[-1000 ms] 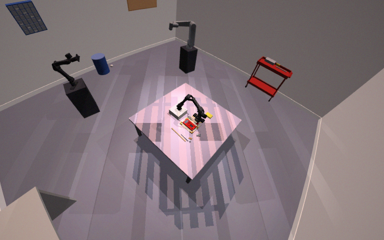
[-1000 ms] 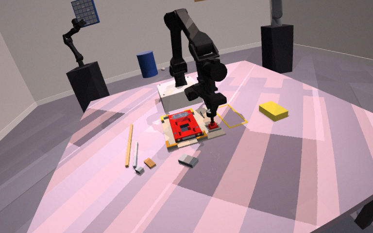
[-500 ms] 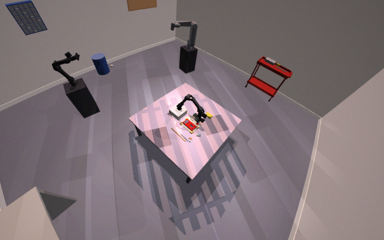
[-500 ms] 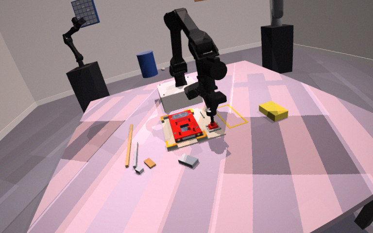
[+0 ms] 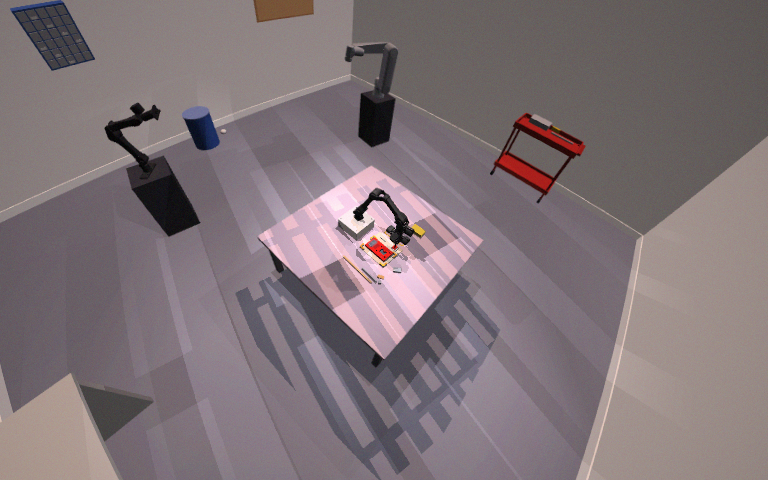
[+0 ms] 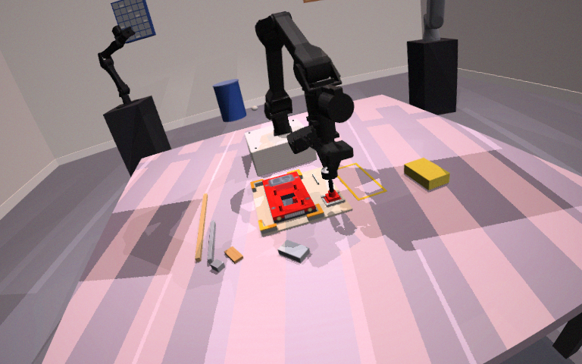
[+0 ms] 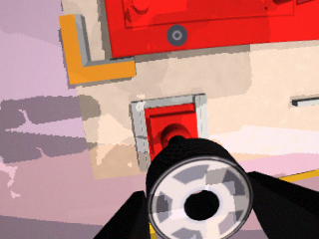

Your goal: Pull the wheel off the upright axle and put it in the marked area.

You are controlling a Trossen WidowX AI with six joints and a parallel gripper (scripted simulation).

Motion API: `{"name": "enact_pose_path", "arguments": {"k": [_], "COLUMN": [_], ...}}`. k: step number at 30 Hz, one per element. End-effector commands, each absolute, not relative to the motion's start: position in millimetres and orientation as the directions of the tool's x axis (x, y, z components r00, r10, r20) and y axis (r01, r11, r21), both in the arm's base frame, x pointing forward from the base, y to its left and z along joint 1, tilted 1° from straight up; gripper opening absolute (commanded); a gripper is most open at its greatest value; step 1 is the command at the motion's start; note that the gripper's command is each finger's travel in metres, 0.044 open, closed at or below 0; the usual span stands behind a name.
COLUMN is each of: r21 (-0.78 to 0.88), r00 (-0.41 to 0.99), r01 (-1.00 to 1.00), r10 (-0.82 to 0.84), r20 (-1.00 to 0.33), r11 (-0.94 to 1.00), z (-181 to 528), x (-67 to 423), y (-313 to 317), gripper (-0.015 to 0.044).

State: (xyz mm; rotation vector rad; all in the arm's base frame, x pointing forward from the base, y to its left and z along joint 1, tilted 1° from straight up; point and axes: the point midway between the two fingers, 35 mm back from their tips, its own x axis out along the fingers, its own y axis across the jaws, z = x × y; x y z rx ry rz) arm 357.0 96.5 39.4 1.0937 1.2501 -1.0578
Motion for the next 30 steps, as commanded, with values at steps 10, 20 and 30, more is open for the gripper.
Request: {"name": "enact_pose_path", "arguments": {"k": [10, 20, 30], "r21": [0.039, 0.039, 0.040], "r00": [0.040, 0.041, 0.041], "r01": [0.985, 0.985, 0.985], "r10": [-0.006, -0.006, -0.006], "r20": [-0.999, -0.999, -0.999], "r11": [0.168, 0.168, 0.168], "z": [44, 48, 57], "x": [356, 356, 356], "y": [97, 97, 97], "gripper": [0.0000, 0.0000, 0.0000]}}
